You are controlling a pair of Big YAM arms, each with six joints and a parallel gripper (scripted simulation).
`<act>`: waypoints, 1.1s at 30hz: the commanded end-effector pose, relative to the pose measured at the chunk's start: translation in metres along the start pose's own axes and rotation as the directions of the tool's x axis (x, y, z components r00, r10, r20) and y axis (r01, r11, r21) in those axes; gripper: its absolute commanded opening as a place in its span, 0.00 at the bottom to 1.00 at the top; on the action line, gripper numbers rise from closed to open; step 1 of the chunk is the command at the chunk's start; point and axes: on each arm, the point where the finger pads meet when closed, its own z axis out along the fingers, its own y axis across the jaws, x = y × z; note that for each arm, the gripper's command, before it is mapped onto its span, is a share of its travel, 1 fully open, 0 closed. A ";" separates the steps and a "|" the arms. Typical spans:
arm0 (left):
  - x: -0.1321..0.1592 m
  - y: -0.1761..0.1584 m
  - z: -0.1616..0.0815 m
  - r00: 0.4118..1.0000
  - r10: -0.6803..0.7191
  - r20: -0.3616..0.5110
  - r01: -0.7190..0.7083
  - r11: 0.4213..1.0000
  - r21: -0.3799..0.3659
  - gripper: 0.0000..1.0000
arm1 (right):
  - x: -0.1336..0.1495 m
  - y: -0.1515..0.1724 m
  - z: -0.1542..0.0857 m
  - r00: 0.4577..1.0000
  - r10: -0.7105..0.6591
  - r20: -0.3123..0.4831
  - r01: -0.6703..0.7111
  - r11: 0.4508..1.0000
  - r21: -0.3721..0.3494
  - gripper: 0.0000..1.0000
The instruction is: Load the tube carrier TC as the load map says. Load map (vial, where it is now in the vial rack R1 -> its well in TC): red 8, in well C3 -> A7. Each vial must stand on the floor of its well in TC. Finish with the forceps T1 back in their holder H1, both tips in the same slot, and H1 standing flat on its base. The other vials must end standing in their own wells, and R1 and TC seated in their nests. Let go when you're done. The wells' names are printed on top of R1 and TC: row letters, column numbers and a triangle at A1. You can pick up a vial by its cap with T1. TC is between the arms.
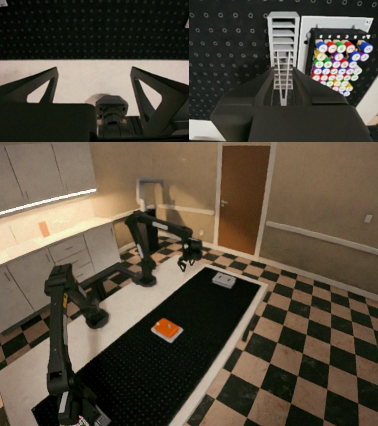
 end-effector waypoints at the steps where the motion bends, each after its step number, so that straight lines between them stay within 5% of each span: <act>1: -0.020 0.005 -0.017 0.999 0.010 0.032 -0.010 1.000 -0.006 1.00 | -0.018 -0.006 -0.014 0.999 -0.001 0.032 0.000 1.000 0.019 0.24; 12: -0.020 0.005 -0.017 0.999 0.010 0.032 -0.010 1.000 -0.006 1.00 | -0.017 -0.005 -0.010 1.000 0.000 0.026 0.000 1.000 0.014 0.24; 33: -0.020 0.005 -0.017 0.999 0.010 0.032 -0.010 1.000 -0.006 1.00 | -0.011 -0.006 -0.014 1.000 -0.001 0.030 0.000 1.000 0.020 0.07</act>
